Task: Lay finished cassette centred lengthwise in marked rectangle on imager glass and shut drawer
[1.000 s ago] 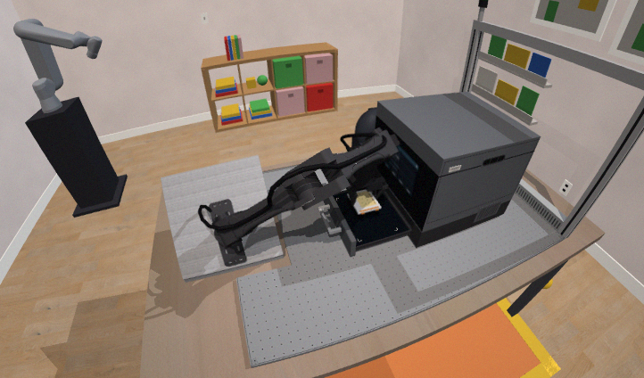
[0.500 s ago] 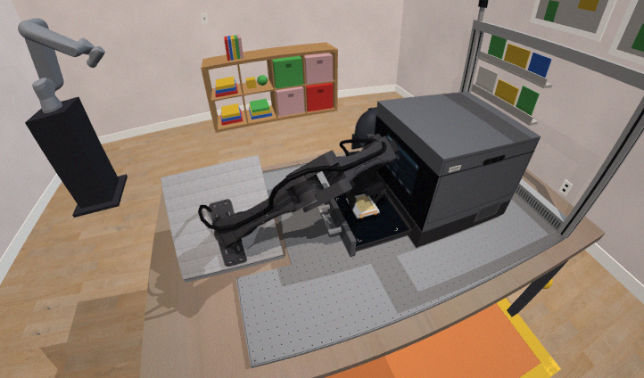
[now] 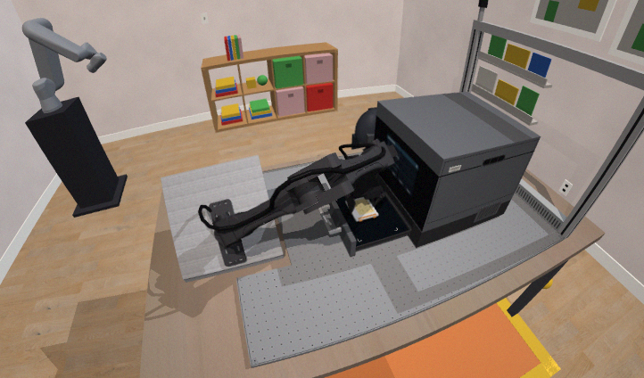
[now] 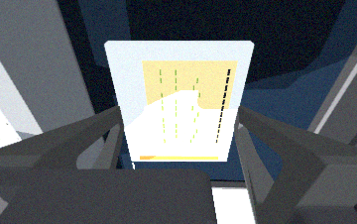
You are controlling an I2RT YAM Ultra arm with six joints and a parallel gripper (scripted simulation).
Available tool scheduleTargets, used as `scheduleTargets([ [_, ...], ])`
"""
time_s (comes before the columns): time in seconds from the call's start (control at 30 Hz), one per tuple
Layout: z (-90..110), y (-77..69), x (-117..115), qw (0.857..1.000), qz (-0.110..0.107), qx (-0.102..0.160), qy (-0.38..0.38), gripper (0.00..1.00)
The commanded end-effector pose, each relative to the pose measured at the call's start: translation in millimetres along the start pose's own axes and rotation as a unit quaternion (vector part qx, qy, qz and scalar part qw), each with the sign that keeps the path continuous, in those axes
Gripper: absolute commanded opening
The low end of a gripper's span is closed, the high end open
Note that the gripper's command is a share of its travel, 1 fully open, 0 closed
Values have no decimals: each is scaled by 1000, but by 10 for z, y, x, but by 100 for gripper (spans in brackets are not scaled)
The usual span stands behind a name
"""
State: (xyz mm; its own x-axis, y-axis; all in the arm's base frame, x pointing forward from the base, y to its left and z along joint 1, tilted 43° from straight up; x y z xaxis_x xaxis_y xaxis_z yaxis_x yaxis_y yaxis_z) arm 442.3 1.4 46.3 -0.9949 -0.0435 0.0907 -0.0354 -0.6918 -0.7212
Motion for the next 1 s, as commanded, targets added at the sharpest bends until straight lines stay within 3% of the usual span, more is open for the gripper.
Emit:
scheduleTargets([
  [0.0,67,-51,-26,1000,18,-3,6,0],
  [0.13,66,-27,-27,1000,18,-2,6,0],
  [0.17,22,-104,-63,1000,30,-4,4,0],
  [0.23,-2,-47,-31,1000,24,-4,-1,0],
  [0.97,28,-86,-56,1000,28,-5,2,0],
])
Point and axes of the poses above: the point where the finger pads meet when closed, its own y axis out along the fingers, its own x axis across the jaws, z = x × y, the point moved 6 cm from there along -y, back along the fingers, and after that the axes turned 8 degrees about -y, right-handed, at the moved point
